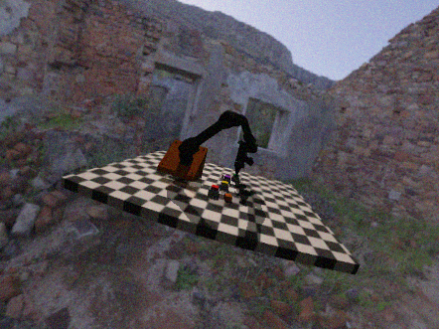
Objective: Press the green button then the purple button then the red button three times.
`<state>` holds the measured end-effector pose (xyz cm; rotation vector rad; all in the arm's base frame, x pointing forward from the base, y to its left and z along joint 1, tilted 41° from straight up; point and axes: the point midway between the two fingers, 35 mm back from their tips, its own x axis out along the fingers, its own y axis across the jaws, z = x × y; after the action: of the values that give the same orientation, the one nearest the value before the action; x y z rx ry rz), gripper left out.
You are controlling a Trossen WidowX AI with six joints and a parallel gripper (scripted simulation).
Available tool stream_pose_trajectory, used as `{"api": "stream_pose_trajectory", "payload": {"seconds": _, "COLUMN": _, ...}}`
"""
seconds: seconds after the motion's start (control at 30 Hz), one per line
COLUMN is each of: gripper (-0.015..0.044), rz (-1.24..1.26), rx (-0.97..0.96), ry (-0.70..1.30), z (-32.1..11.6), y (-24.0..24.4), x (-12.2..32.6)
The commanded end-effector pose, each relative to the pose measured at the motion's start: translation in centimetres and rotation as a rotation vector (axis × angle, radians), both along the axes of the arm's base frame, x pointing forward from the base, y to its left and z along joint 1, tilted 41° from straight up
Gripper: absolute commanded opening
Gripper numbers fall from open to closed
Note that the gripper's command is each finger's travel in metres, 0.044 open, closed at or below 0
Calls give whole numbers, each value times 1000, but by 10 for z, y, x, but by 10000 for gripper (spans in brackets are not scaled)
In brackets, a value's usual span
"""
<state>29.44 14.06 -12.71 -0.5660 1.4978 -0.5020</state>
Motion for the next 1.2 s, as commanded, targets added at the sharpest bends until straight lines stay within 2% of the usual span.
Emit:
{"api": "stream_pose_trajectory", "payload": {"seconds": 0.0, "gripper": 20, "rz": 2, "rx": -7, "ry": 7, "z": -1, "y": -3, "x": -1}}
{"api": "stream_pose_trajectory", "payload": {"seconds": 0.2, "gripper": 20, "rz": 2, "rx": -7, "ry": 7, "z": -1, "y": -3, "x": -1}}
{"api": "stream_pose_trajectory", "payload": {"seconds": 0.33, "gripper": 20, "rz": 2, "rx": -5, "ry": 8, "z": 25, "y": 19, "x": -2}}
{"api": "stream_pose_trajectory", "payload": {"seconds": 0.5, "gripper": 20, "rz": 3, "rx": -4, "ry": 7, "z": 27, "y": 21, "x": -2}}
{"api": "stream_pose_trajectory", "payload": {"seconds": 0.67, "gripper": 20, "rz": 2, "rx": -3, "ry": 9, "z": 70, "y": 57, "x": -3}}
{"api": "stream_pose_trajectory", "payload": {"seconds": 0.8, "gripper": 20, "rz": 2, "rx": -3, "ry": 9, "z": 72, "y": 59, "x": -3}}
{"api": "stream_pose_trajectory", "payload": {"seconds": 0.9, "gripper": 20, "rz": 2, "rx": -4, "ry": 10, "z": 84, "y": 47, "x": -7}}
{"api": "stream_pose_trajectory", "payload": {"seconds": 1.17, "gripper": 20, "rz": 2, "rx": -10, "ry": 13, "z": 135, "y": -19, "x": -44}}
